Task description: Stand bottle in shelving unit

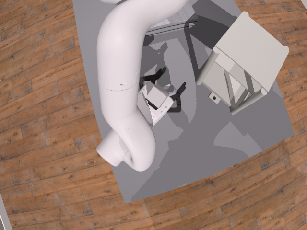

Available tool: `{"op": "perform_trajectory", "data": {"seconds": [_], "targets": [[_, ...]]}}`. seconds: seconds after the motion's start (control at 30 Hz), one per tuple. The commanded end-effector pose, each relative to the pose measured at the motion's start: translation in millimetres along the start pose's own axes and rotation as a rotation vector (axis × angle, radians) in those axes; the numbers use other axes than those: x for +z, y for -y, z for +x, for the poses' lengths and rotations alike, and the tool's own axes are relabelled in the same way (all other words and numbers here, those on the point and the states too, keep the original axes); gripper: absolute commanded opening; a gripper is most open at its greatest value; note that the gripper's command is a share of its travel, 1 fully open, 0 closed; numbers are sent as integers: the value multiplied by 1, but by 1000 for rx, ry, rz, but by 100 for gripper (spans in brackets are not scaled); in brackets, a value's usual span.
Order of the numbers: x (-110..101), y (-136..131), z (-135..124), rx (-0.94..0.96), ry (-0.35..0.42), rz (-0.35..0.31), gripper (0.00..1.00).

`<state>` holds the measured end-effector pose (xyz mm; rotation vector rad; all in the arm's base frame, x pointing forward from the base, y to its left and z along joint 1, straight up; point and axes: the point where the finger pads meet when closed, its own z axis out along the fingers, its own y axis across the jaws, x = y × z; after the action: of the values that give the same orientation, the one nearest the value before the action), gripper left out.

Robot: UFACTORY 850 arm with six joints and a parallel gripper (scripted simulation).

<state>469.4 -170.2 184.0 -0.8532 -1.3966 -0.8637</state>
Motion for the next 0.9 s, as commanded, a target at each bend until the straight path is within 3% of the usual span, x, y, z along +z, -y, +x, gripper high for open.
{"op": "perform_trajectory", "data": {"seconds": [0.0,0.87], "targets": [[-1,0,-6,-1,2,0,81],[-1,-1,-78,-1,2,0,81]]}}
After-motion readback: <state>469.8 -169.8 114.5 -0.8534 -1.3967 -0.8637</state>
